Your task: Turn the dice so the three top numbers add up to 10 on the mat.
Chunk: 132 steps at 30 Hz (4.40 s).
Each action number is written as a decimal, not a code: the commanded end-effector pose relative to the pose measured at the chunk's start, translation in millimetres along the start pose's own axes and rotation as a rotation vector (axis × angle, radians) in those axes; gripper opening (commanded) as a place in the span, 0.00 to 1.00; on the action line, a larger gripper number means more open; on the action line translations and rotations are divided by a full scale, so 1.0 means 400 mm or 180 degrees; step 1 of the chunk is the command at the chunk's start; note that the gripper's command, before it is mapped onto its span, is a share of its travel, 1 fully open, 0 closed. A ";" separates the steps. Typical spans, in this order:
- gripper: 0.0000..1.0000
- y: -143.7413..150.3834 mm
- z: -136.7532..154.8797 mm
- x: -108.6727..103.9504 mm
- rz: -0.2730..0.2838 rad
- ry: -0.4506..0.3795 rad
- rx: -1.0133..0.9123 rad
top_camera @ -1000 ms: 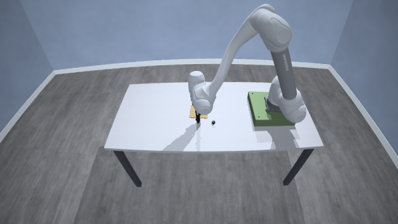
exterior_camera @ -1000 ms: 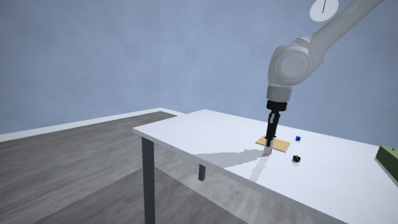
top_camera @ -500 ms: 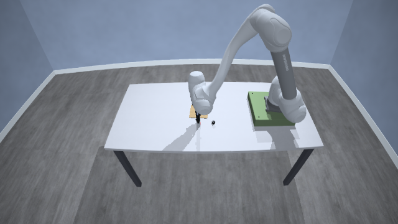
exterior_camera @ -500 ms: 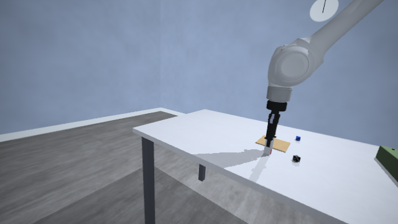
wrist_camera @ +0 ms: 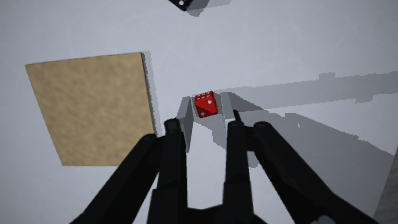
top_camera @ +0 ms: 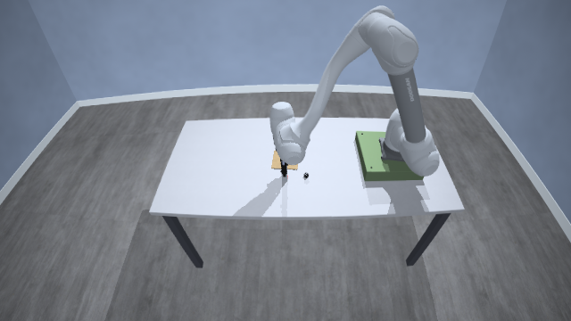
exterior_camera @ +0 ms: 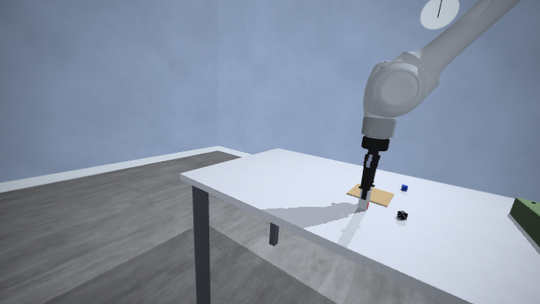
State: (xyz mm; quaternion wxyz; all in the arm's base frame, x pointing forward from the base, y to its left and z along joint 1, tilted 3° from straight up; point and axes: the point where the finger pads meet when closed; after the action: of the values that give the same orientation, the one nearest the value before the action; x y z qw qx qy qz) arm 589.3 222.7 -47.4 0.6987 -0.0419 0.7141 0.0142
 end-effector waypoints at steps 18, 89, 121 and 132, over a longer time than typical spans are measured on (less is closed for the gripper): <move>0.09 0.000 0.000 0.000 0.0001 0.0000 0.0000; 0.09 0.007 0.011 -0.226 0.0013 -0.0076 -0.0648; 0.09 -0.008 -0.037 -0.203 0.0515 -0.2862 -0.0631; 0.09 -0.012 -0.049 -0.202 0.0609 -0.3389 -0.0617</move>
State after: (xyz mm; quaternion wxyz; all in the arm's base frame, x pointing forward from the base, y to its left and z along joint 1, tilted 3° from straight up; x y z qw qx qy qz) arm 571.4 220.1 36.0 0.9433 -0.0339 0.2898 0.1580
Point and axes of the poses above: the point where the finger pads meet when closed, its own x axis out along the fingers, its own y axis across the jaws, z = x × y, and after that the axes turned 4 degrees about x, right-handed
